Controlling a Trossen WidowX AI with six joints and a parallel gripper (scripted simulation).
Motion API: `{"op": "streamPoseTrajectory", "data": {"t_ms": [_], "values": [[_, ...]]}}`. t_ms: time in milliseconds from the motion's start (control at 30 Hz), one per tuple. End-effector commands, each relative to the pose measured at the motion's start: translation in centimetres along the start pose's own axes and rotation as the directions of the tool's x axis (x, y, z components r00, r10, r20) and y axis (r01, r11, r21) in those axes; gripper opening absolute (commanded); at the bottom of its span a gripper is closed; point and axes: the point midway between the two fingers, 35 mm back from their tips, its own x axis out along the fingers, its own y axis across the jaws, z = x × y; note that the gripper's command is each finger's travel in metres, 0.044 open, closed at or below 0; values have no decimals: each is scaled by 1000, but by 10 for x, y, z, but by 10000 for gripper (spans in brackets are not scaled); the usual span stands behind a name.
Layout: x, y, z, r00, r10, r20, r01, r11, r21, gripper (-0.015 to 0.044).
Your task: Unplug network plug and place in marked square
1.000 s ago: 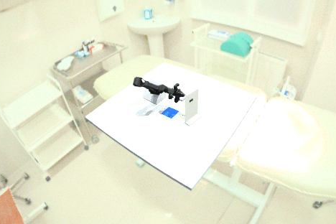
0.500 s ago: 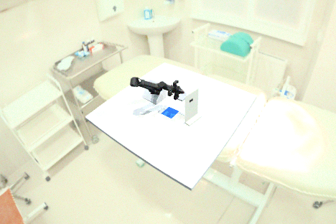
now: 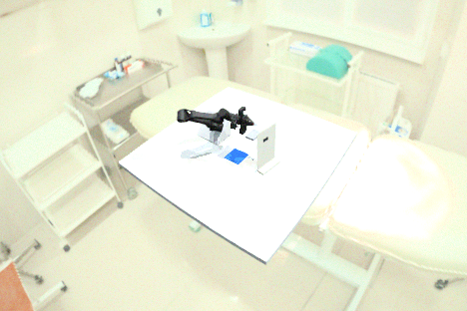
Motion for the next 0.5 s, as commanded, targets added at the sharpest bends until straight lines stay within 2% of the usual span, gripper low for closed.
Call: {"op": "streamPoseTrajectory", "data": {"t_ms": [0, 467], "values": [[0, -5, 0, 999, -36, 2, 36, 999, 19, 0], [-10, -69, -1, 929, -369, 20, 361, 918, 167, 0]]}}
